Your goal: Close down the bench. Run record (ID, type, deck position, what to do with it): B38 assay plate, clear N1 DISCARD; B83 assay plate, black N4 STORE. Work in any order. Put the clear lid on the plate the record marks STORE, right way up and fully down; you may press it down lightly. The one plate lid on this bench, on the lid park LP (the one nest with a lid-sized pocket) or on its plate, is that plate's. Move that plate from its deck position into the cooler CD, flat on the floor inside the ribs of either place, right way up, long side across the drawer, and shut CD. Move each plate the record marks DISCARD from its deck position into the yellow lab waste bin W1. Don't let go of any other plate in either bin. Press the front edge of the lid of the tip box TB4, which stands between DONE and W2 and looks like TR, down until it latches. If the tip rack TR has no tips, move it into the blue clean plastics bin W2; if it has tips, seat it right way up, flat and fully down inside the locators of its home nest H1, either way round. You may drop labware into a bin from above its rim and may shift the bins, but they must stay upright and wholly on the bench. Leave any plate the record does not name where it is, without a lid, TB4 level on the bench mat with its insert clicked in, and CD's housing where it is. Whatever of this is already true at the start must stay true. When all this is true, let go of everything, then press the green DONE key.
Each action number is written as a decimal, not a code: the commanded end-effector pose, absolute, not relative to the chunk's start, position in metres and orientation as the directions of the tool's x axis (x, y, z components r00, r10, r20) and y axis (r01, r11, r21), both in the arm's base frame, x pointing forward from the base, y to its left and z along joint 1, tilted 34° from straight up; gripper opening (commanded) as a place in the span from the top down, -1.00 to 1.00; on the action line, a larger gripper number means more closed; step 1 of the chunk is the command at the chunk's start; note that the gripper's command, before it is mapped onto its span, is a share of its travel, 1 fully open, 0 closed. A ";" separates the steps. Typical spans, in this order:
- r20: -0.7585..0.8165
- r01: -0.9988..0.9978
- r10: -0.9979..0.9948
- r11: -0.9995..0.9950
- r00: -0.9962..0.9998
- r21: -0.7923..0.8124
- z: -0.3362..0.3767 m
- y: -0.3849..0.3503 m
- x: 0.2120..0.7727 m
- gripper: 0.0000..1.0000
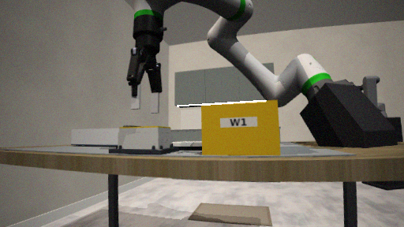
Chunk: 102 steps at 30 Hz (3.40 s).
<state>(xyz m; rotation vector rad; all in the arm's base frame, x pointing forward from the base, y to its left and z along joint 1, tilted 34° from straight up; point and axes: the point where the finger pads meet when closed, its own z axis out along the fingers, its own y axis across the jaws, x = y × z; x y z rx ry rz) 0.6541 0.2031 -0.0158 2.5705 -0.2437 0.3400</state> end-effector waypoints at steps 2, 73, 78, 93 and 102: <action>0.288 -0.238 -0.105 -0.843 0.952 0.482 -0.012 0.206 0.653 -0.33; 0.248 -0.161 -0.037 -0.849 0.968 0.504 0.042 0.170 0.547 1.00; 0.248 -0.161 -0.037 -0.849 0.968 0.504 0.046 0.160 0.530 1.00; 0.248 -0.161 -0.037 -0.849 0.968 0.504 0.055 0.134 0.485 1.00; 0.248 -0.161 -0.037 -0.849 0.968 0.504 0.060 0.120 0.462 1.00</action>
